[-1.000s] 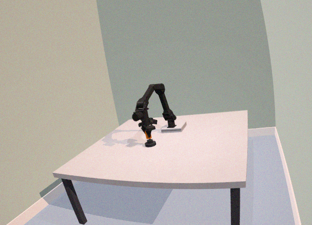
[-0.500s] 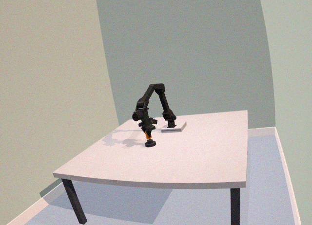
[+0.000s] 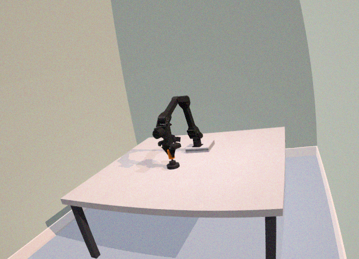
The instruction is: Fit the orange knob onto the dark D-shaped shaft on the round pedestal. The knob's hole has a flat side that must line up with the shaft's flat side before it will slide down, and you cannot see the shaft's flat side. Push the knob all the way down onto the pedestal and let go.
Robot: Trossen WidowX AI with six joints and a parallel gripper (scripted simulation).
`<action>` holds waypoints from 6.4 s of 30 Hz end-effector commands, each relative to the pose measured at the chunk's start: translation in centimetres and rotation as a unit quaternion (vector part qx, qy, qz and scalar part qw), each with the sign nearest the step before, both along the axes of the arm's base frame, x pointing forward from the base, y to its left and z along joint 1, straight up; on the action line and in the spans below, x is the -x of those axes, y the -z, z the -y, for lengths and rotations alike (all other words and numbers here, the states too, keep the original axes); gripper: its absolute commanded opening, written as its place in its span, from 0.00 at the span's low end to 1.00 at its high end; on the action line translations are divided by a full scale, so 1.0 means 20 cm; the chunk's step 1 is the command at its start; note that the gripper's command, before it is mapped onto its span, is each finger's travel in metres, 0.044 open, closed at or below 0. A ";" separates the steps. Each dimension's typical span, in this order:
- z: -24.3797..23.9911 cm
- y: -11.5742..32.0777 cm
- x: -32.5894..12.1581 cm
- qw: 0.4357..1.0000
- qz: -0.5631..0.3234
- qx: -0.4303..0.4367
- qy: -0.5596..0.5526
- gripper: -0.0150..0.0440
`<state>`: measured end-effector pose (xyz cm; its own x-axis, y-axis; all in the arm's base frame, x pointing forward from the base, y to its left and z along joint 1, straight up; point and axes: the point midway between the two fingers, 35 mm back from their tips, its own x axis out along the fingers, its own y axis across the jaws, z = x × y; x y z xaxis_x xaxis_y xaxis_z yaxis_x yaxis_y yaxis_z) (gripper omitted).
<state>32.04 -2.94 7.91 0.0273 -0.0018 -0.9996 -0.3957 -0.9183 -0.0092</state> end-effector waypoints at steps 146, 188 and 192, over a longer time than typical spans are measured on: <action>0.00 -0.01 0.00 0.121 0.003 -0.029 0.992 0.25; 0.00 0.00 0.01 0.011 0.002 -0.029 1.000 0.25; 0.00 0.00 0.02 0.011 0.002 -0.029 1.000 0.25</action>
<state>31.70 -2.89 7.82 0.0238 -0.0004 -0.9997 0.3608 0.9326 0.0083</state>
